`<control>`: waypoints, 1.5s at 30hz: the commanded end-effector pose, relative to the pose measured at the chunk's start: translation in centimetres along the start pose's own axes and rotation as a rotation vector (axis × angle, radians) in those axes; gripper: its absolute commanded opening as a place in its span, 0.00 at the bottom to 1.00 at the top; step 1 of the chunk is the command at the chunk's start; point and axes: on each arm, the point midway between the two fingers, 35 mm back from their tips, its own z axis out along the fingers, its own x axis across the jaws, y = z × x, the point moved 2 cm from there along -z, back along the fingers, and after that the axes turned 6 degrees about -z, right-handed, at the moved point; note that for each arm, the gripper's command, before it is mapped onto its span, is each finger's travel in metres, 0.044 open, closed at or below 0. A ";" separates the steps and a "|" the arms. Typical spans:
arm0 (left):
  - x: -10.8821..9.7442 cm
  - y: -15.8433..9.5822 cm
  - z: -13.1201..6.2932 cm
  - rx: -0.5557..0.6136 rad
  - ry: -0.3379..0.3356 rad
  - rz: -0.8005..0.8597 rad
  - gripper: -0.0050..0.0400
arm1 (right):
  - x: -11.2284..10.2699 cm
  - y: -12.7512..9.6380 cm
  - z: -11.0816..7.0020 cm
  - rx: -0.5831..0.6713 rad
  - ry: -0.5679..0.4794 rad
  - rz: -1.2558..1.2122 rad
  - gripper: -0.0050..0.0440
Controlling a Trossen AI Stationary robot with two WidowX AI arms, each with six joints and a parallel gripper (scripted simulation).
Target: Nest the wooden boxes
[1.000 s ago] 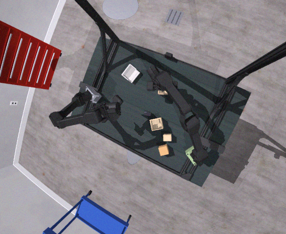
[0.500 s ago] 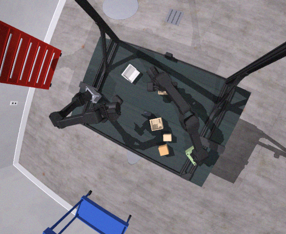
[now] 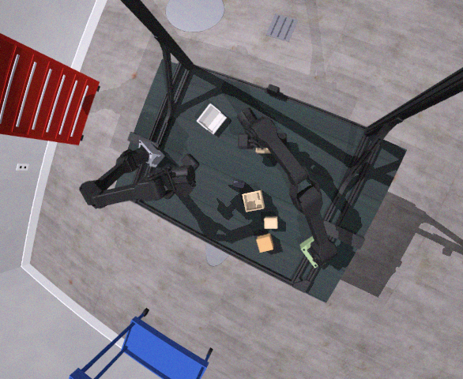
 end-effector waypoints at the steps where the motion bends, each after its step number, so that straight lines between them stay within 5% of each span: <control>1: 0.0 -0.1 0.5 0.008 -0.005 -0.005 0.75 | 0.0 0.0 0.0 -0.002 -0.001 0.000 0.92; 12: 0.0 -0.1 0.5 0.008 -0.005 -0.005 0.71 | 0.0 0.0 0.0 -0.002 -0.001 0.000 0.92; 19: 0.0 -0.2 -3.4 -0.030 0.016 0.004 0.34 | 0.0 0.0 0.0 -0.002 -0.001 0.000 0.92; 21: 0.0 -0.2 -3.4 -0.030 0.016 0.004 0.34 | 0.0 0.0 0.0 -0.002 -0.001 0.000 0.92; 25: -0.1 -0.4 -5.5 -0.051 0.028 0.008 0.12 | 0.0 0.0 0.0 -0.002 -0.001 0.000 0.92; 45: -0.1 -0.4 -5.5 -0.051 0.028 0.008 0.11 | 0.0 0.0 0.0 -0.002 -0.001 0.000 0.92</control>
